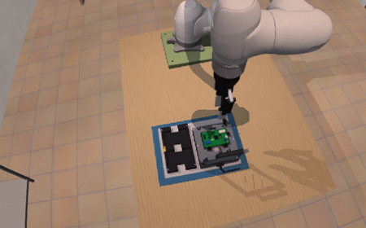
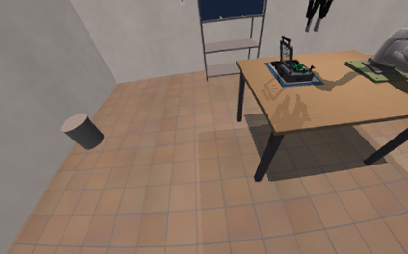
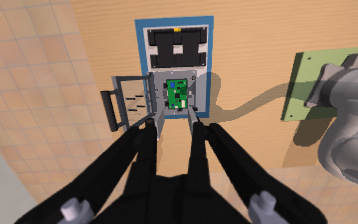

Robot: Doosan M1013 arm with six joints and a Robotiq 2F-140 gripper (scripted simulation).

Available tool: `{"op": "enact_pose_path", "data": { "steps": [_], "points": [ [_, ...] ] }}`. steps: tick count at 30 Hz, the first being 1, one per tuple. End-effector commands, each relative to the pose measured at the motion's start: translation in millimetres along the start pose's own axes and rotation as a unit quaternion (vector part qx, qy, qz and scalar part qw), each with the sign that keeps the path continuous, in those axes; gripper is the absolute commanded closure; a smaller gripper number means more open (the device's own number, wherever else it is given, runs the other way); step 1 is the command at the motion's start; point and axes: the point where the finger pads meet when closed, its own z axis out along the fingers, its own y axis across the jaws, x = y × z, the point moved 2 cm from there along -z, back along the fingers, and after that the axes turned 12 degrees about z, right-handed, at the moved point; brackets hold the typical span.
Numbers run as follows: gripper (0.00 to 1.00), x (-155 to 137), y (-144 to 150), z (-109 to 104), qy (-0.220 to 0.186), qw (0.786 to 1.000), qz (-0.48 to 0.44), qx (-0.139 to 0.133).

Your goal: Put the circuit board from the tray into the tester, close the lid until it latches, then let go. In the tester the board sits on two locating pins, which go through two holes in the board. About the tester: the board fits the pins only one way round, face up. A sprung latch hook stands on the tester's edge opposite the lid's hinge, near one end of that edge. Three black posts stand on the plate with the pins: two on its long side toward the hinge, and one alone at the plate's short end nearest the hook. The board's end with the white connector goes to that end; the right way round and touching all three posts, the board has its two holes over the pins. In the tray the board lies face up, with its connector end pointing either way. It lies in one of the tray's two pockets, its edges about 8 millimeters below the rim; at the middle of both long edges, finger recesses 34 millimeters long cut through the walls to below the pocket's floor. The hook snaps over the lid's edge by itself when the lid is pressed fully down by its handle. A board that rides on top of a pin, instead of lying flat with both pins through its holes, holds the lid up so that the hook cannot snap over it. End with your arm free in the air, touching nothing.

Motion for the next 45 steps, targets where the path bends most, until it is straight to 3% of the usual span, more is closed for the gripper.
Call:
{"op": "enact_pose_path", "data": {
  "steps": [1,25,39,45],
  "points": [
    [0.7,0,0,0,0.0,1.0,0.0,0.0],
    [0.7,-1,-6,0,0.0,1.0,0.0,0.0],
    [0.7,-12,-58,0,0.0,1.0,0.0,0.0],
    [0.7,-20,-94,0,0.0,1.0,0.0,0.0]
  ]
}}
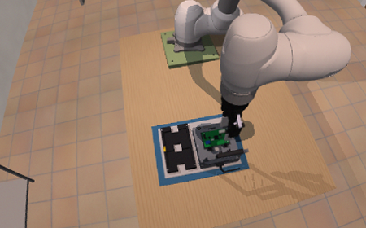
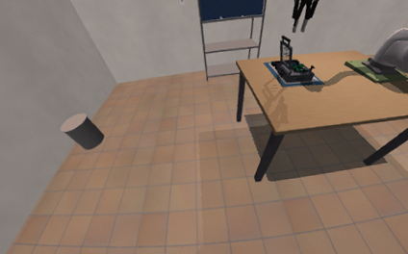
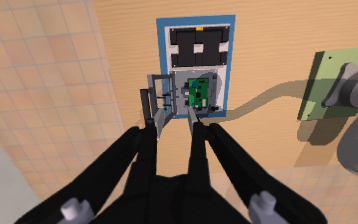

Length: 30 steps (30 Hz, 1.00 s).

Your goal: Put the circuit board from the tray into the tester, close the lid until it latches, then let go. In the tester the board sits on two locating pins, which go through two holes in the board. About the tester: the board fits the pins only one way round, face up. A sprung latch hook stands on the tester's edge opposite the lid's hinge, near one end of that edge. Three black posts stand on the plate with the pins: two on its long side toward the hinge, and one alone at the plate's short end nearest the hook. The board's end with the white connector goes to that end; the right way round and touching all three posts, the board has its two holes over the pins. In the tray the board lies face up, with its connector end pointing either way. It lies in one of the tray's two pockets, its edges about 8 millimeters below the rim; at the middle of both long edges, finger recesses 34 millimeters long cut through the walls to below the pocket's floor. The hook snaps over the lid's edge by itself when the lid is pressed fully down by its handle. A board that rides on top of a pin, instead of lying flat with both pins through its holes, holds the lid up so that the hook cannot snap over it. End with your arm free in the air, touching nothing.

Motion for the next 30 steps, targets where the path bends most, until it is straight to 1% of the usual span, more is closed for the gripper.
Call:
{"op": "enact_pose_path", "data": {
  "steps": [1,9,17,30],
  "points": [
    [0.7,-4,-20,0,0.0,1.0,0.0,0.0],
    [0.7,-11,-54,0,0.0,1.0,0.0,0.0],
    [0.7,-13,-63,0,0.0,1.0,0.0,0.0],
    [0.7,-14,-64,0,0.0,1.0,0.0,0.0]
  ]
}}
